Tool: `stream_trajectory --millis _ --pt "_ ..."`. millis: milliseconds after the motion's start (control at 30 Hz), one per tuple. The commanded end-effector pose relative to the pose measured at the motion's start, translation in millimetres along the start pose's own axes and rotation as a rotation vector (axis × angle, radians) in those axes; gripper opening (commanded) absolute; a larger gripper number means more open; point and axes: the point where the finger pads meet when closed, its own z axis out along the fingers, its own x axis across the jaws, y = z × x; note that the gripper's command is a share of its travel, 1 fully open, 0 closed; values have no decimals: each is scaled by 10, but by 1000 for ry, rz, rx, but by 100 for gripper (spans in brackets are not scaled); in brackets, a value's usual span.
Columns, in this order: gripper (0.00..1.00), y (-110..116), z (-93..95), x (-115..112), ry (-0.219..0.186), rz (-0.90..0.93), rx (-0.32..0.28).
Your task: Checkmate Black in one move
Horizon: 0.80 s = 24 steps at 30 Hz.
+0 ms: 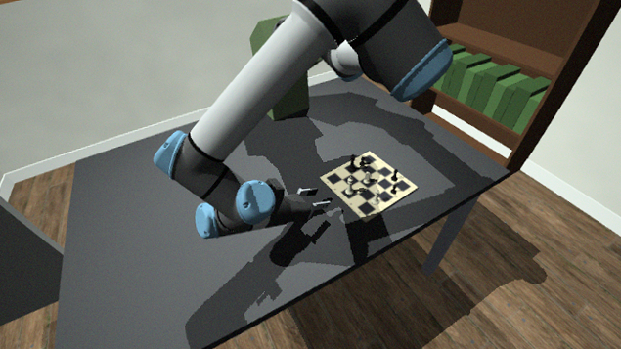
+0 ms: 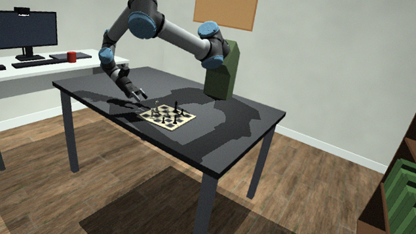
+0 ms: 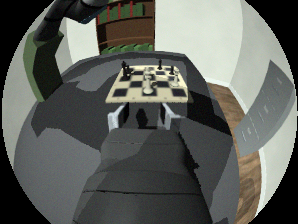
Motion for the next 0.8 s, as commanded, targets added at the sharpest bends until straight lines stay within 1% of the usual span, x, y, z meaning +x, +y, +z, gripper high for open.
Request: stream_trajectory --millis 0,133,200,533,633,767 --pt "100 -24 -17 1 -1 0 -1" --pt "100 -150 -91 -6 -2 0 -2" --pt "100 -150 -91 -6 -2 0 -2" --pt "100 -689 -406 -37 -2 0 -2" --pt "100 -762 -448 -41 -2 0 -2" --pt "100 -775 -456 -42 -2 0 -2"
